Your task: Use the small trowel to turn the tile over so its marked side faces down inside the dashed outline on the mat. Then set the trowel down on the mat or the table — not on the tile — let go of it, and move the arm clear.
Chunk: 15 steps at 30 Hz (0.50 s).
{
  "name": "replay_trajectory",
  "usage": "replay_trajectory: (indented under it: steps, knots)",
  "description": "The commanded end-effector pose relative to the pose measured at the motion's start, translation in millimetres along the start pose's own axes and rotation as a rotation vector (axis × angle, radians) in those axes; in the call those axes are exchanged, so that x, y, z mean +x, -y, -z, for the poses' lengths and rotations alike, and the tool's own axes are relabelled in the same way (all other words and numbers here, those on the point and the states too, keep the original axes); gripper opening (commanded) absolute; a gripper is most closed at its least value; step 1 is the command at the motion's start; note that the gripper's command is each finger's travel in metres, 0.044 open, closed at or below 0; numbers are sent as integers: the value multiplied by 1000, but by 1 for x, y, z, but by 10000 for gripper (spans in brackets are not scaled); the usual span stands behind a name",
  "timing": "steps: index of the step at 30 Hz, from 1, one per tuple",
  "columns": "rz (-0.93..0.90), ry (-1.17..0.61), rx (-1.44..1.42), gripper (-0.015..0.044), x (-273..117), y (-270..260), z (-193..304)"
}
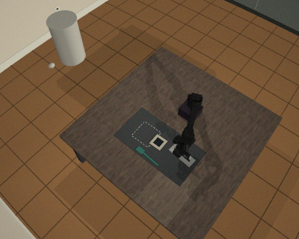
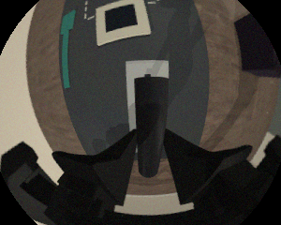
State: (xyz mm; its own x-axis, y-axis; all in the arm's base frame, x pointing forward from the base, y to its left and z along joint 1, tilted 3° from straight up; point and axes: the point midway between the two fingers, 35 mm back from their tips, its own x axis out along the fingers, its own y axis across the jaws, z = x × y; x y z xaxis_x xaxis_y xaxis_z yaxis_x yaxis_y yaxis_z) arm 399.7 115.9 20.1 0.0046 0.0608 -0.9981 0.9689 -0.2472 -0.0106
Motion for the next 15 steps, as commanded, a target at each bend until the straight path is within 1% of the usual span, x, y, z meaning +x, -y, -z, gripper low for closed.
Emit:
replay_trajectory:
  steps: [1,4,9,10,15]
  knots:
    - [-1,0,-59,130,0,0,0]
    - [-1,0,-59,130,0,0,0]
    - [-1,0,-59,261,0,0,0]
    - [-1,0,-59,270,0,0,0]
    - [-1,0,-59,270,0,0,0]
